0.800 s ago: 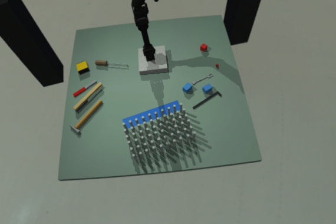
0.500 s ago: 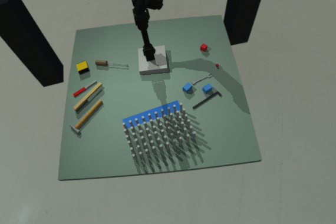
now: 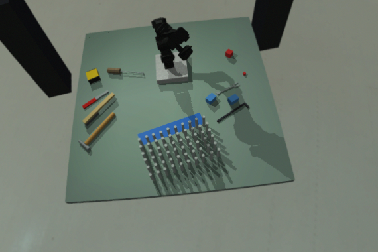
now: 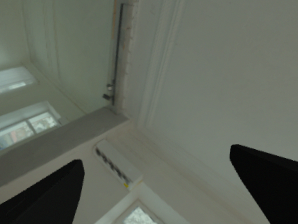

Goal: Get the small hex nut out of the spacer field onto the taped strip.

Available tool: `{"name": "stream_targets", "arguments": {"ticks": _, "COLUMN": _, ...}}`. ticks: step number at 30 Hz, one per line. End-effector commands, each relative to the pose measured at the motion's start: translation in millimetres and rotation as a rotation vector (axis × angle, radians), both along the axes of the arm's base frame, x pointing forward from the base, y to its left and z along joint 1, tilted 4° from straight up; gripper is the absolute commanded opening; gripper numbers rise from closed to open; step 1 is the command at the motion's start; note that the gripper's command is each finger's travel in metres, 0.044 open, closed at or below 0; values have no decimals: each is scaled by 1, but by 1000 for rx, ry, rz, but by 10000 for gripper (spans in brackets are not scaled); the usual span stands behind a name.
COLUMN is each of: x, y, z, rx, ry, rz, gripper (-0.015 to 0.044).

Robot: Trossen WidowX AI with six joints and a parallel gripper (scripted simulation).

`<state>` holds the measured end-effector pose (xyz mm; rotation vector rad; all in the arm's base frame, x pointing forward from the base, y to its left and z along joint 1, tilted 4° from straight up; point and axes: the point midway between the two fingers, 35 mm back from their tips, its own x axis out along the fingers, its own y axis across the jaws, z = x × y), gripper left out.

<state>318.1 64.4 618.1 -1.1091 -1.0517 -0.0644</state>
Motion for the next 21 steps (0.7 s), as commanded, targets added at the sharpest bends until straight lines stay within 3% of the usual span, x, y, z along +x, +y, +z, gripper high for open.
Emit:
{"name": "stream_targets", "arguments": {"ticks": 1, "x": 33, "y": -8, "z": -48, "rx": 120, "ry": 213, "rz": 63, "gripper": 440}}
{"name": "stream_targets", "arguments": {"ticks": 11, "x": 89, "y": -30, "z": -209, "rx": 512, "ry": 765, "rz": 157, "gripper": 440}}
{"name": "stream_targets", "arguments": {"ticks": 21, "x": 78, "y": -52, "z": -386, "rx": 994, "ry": 1223, "rz": 110, "gripper": 440}}
